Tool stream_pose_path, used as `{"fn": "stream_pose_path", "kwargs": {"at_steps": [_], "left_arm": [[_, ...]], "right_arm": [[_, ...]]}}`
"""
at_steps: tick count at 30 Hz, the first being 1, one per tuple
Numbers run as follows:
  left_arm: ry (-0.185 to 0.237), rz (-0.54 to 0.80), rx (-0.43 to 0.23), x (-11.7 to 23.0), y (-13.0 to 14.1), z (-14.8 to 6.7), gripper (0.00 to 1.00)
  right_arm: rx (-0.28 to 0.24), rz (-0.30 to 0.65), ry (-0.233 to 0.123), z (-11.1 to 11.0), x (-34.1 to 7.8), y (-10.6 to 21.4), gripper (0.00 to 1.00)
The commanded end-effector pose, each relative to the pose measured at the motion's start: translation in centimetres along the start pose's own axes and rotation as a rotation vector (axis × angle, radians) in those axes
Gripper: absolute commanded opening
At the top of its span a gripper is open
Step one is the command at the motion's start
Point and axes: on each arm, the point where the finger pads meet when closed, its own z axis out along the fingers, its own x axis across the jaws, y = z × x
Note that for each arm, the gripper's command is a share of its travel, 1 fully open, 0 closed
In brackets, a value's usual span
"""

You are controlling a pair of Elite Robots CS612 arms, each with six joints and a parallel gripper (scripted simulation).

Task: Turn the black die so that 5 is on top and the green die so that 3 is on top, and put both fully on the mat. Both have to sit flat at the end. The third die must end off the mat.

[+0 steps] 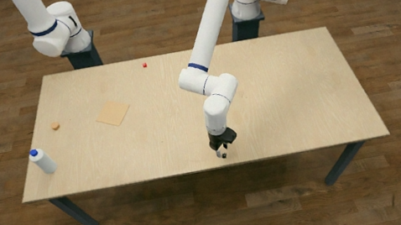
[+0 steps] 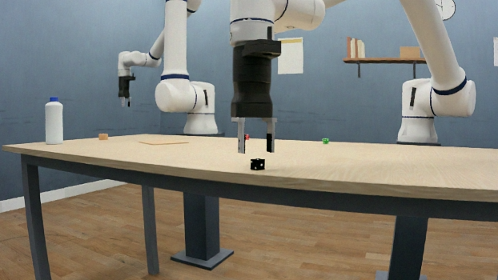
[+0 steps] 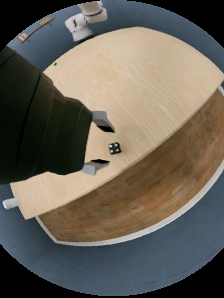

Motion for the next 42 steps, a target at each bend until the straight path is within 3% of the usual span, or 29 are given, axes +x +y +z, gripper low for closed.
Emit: {"fn": "stream_pose_path", "kwargs": {"at_steps": [1, 9, 11, 15, 19, 34, 42], "left_arm": [[0.002, 0.0, 0.001, 0.1, 0.0, -0.6, 1.0], [0.002, 0.0, 0.001, 0.1, 0.0, -5.8, 1.0], [0.002, 0.0, 0.001, 0.1, 0.0, -5.8, 1.0], [0.002, 0.0, 0.001, 0.0, 0.0, -9.0, 1.0], [0.002, 0.0, 0.001, 0.0, 0.0, -10.8, 1.0], [0.002, -0.008, 0.001, 0.0, 0.0, -11.2, 1.0], [0.002, -0.2, 0.0, 0.1, -0.6, -10.7, 1.0]], "right_arm": [[-0.002, 0.0, 0.0, -0.1, 0.0, 0.1, 1.0], [-0.002, 0.0, 0.0, -0.1, 0.0, 0.1, 1.0], [-0.002, 0.0, 0.0, -0.1, 0.0, 0.1, 1.0], [-0.002, 0.0, 0.0, -0.1, 0.0, 0.1, 1.0], [-0.002, 0.0, 0.0, -0.1, 0.0, 0.1, 1.0], [-0.002, 0.0, 0.0, -0.1, 0.0, 0.1, 1.0], [-0.002, 0.0, 0.0, -0.1, 0.0, 0.1, 1.0]]}}
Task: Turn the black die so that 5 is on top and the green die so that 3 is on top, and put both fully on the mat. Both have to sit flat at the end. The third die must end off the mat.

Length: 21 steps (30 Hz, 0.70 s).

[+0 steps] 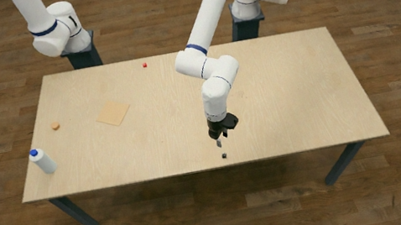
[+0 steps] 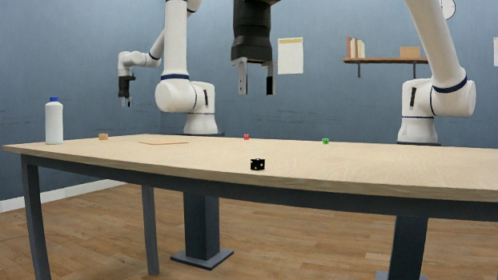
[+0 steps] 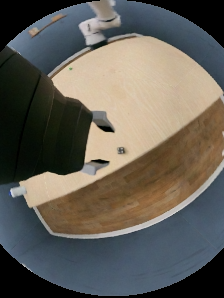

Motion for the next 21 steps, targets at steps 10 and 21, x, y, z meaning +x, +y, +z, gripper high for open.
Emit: {"fn": "stream_pose_path", "kwargs": {"at_steps": [10, 21], "left_arm": [[0.002, -0.296, 0.0, 0.17, -0.8, 0.53, 1.0], [0.002, -0.304, 0.0, 0.17, -0.82, 0.55, 1.0]], "right_arm": [[-0.002, 0.0, 0.0, -0.09, -0.02, 0.07, 1.0], [-0.002, 0.0, 0.0, -0.09, -0.02, 0.07, 1.0]]}}
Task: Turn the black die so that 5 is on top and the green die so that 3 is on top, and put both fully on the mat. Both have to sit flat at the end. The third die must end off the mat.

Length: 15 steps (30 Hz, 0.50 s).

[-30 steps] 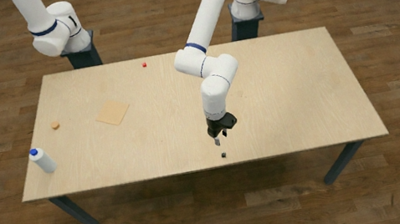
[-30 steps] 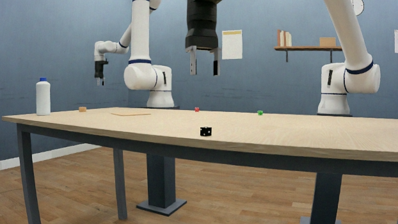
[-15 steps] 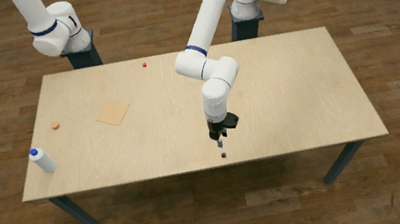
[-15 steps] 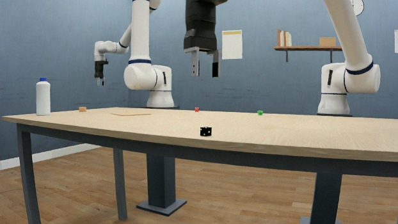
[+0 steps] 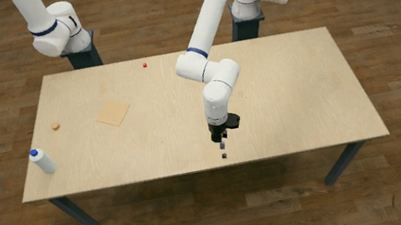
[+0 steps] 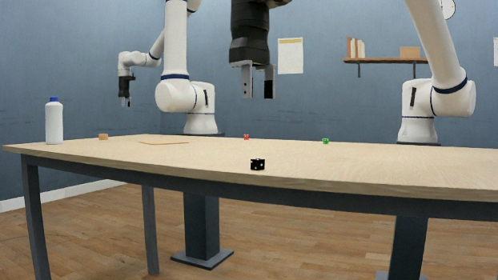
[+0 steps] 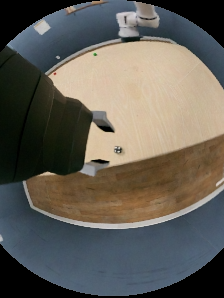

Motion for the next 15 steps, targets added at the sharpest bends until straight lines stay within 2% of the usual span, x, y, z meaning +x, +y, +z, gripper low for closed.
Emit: {"fn": "stream_pose_path", "kwargs": {"at_steps": [1, 15], "left_arm": [[0.002, -0.004, 0.0, 0.06, 0.0, -0.16, 1.0], [0.002, -0.009, 0.0, 0.05, -0.01, -0.15, 1.0]], "right_arm": [[-0.002, 0.0, 0.0, -0.09, -0.02, 0.07, 1.0], [-0.002, 0.0, 0.0, -0.09, -0.02, 0.07, 1.0]]}}
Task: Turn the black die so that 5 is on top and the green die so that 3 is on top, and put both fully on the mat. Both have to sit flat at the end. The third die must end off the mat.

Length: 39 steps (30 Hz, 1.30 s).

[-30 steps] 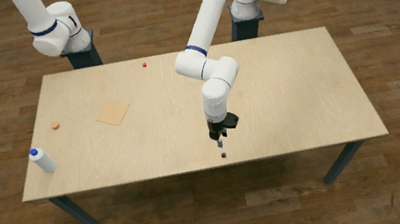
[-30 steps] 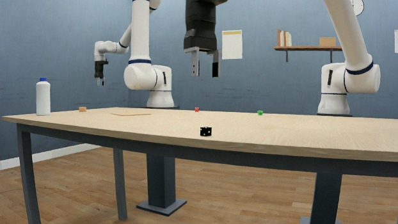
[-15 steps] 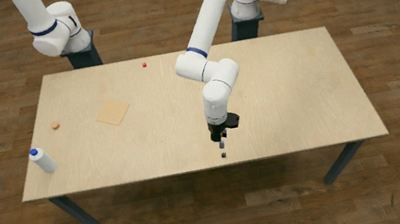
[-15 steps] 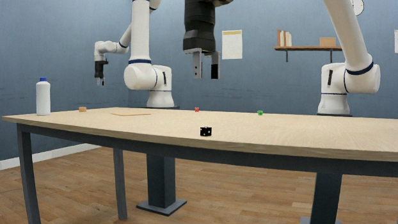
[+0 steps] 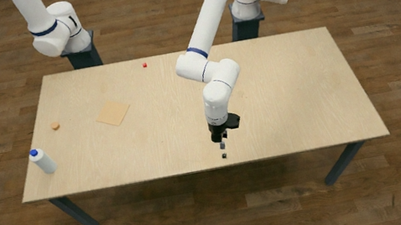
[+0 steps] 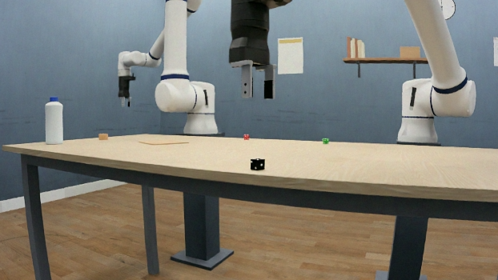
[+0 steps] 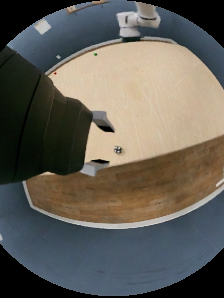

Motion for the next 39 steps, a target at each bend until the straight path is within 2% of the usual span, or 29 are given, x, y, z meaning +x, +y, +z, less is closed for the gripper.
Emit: {"fn": "stream_pose_path", "kwargs": {"at_steps": [1, 19, 33, 35, 39], "left_arm": [[0.002, -0.003, 0.0, 0.0, 0.0, -0.2, 1.0], [0.002, -0.13, 0.0, -0.3, -0.2, 0.1, 1.0], [0.002, -0.451, -0.001, -1.0, -0.5, 0.6, 1.0], [0.002, -0.451, -0.001, -1.0, -0.5, 0.6, 1.0], [0.002, -0.579, -0.001, -1.3, -0.5, 0.8, 1.0]], "right_arm": [[-0.002, 0.0, 0.0, -0.1, 0.0, 0.1, 1.0], [-0.002, 0.0, 0.0, -0.1, 0.0, 0.1, 1.0], [-0.002, 0.0, 0.0, -0.1, 0.0, 0.1, 1.0], [-0.002, 0.0, 0.0, -0.1, 0.0, 0.1, 1.0], [-0.002, 0.0, 0.0, -0.1, 0.0, 0.1, 1.0]]}}
